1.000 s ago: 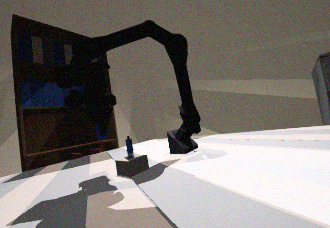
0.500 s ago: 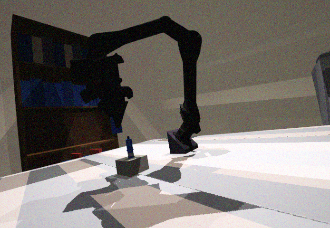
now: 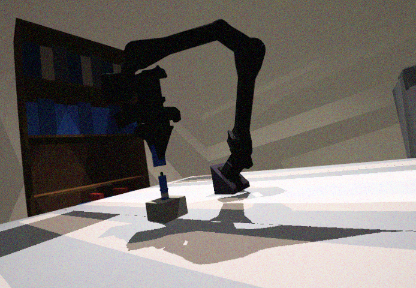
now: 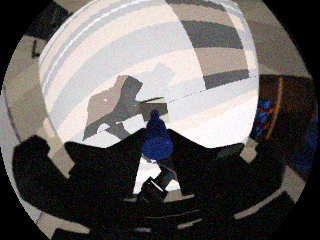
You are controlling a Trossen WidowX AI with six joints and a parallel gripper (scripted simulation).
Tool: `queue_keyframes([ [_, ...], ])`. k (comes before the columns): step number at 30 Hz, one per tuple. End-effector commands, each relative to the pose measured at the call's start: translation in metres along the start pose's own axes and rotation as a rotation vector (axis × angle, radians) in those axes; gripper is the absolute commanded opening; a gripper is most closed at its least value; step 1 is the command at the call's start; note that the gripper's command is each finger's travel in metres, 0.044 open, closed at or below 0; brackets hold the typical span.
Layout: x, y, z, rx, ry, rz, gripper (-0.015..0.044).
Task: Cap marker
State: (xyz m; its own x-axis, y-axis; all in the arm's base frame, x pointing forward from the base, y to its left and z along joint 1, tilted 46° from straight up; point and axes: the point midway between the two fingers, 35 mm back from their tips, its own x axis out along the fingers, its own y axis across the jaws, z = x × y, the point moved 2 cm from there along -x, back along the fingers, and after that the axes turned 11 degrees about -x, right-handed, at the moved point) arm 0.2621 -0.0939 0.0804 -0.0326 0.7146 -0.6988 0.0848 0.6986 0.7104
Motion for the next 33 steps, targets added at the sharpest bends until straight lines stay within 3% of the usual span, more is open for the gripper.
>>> queue_keyframes([
  [1, 0.003, 0.001, -0.001, -0.004, -0.002, -0.005, 0.0],
  [33, 0.052, 0.001, 0.0, -0.004, -0.002, -0.003, 0.0],
])
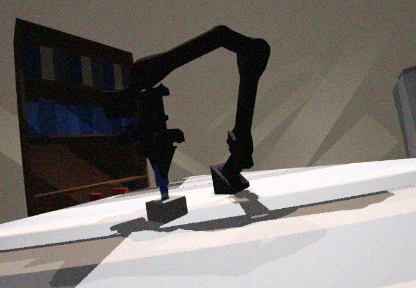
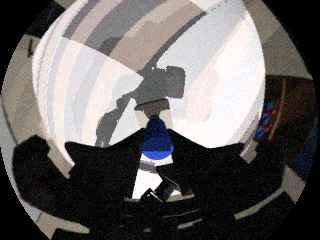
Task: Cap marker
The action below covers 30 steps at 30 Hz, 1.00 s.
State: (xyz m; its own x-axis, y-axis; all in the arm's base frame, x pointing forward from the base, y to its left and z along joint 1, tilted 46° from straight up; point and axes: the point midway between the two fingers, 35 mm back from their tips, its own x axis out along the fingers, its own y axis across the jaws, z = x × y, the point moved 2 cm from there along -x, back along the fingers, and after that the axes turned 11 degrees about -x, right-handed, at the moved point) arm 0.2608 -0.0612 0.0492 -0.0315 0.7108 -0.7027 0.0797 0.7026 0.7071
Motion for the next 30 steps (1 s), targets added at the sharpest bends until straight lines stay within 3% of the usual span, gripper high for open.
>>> queue_keyframes([
  [1, 0.0081, 0.001, -0.0007, 0.001, -0.001, 0.002, 0.0],
  [12, 0.0104, 0.0011, -0.001, 0.001, -0.001, 0.002, 0.0],
  [28, 0.0097, 0.0007, -0.0011, -0.001, 0.002, 0.001, 0.042],
  [30, 0.0097, 0.0007, -0.0011, -0.001, 0.002, 0.001, 0.044],
])
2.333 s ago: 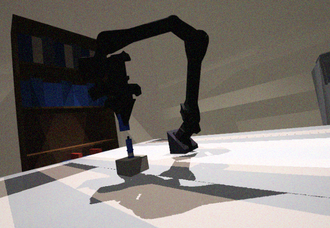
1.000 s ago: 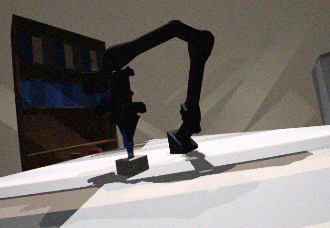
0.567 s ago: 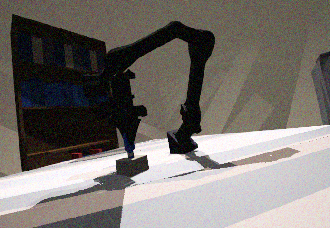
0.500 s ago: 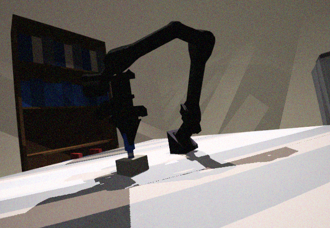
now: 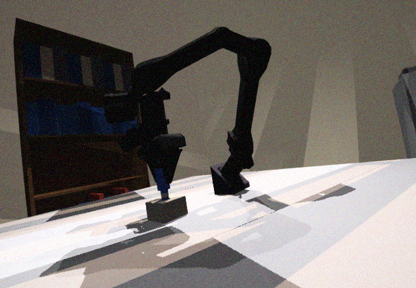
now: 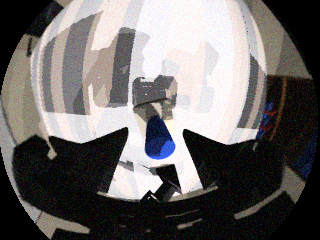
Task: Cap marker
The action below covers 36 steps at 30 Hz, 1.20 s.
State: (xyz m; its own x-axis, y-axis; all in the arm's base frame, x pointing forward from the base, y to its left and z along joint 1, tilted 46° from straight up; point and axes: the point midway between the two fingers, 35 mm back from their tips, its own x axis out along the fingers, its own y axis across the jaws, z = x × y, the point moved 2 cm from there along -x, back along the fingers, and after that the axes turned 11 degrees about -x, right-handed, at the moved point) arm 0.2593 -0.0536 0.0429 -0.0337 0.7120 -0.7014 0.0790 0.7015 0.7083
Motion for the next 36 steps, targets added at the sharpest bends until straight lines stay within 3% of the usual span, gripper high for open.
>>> queue_keyframes([
  [1, 0.0, 0.0, 0.0, 0.0, 0.0, -0.001, 0.044],
  [3, -0.008, 0.0, 0.001, 0.0, 0.0, -0.002, 0.044],
  [8, -0.067, -0.001, 0.001, 0.001, 0.001, -0.003, 0.044],
  [13, -0.075, 0.0, 0.0, 0.001, 0.001, -0.002, 0.044],
  [18, -0.065, -0.003, -0.001, -0.267, -0.002, -0.002, 0.0309],
  [30, -0.065, -0.003, -0.001, -0.282, -0.002, -0.002, 0.0],
  [36, -0.065, -0.003, -0.001, -0.282, -0.002, -0.002, 0.0],
])
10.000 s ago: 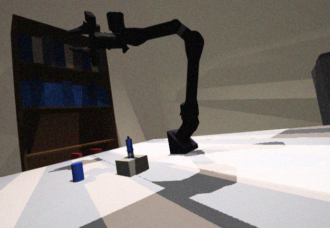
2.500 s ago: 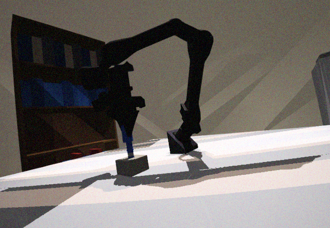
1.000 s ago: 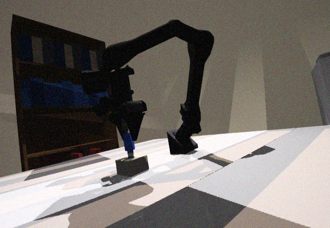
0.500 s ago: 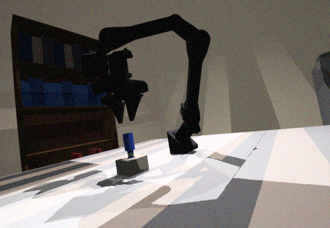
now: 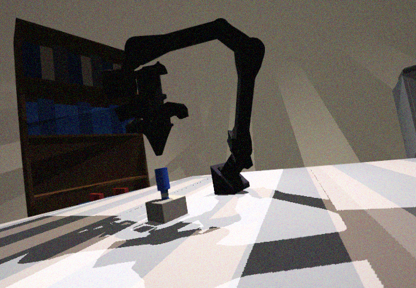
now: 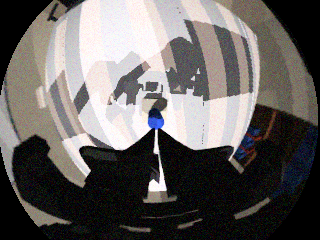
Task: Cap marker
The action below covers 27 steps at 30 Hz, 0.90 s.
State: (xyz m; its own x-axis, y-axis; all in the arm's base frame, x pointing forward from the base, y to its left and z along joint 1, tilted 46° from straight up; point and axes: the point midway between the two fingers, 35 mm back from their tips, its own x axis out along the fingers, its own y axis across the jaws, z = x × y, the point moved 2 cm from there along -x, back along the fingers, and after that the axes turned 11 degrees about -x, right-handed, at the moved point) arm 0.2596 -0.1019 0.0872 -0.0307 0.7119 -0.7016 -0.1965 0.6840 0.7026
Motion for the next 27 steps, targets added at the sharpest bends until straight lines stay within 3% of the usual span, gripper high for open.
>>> queue_keyframes([
  [1, 0.001, -0.001, 0.0, -0.005, 0.001, -0.001, 0.0],
  [27, 0.029, -0.001, 0.0, -0.006, 0.001, 0.0, 0.0],
])
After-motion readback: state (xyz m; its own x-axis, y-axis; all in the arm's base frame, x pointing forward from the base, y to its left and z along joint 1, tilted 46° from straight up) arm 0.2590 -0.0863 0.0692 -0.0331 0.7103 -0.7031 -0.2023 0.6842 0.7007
